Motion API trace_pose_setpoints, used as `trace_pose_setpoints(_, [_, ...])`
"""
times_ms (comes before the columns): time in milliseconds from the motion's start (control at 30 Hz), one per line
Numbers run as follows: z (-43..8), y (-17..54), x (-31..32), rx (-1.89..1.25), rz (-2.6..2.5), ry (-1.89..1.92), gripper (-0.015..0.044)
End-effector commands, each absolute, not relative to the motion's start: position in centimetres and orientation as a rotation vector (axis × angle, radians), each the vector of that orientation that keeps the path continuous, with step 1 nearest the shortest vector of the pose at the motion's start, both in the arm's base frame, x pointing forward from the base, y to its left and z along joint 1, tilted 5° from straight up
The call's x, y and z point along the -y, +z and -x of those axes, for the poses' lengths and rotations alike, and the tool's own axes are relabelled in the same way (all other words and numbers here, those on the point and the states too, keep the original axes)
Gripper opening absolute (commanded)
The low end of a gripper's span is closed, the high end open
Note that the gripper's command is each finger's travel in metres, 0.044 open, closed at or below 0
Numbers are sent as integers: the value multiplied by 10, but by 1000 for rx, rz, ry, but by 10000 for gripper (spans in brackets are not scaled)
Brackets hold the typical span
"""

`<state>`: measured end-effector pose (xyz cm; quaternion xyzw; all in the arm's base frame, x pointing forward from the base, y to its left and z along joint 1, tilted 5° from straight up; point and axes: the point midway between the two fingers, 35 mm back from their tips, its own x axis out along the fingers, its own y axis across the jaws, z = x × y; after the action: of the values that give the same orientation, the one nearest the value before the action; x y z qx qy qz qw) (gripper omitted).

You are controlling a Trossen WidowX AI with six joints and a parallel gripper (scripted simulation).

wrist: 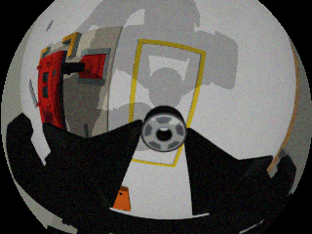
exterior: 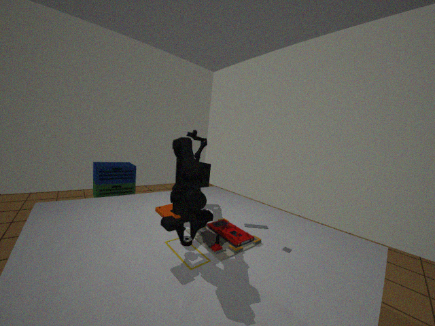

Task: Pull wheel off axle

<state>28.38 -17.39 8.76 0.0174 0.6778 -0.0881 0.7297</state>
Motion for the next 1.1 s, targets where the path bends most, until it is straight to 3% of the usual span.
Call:
trace_pose_setpoints(0, [-282, 60, 174, -1505, -41, -184, 0])
trace_pose_setpoints(333, [-281, 47, 174, -1505, -41, -184, 0])
trace_pose_setpoints(700, [-282, 53, 175, -1502, -41, -191, 289])
trace_pose_setpoints(1067, [-279, 111, 169, -1505, -41, -184, 300])
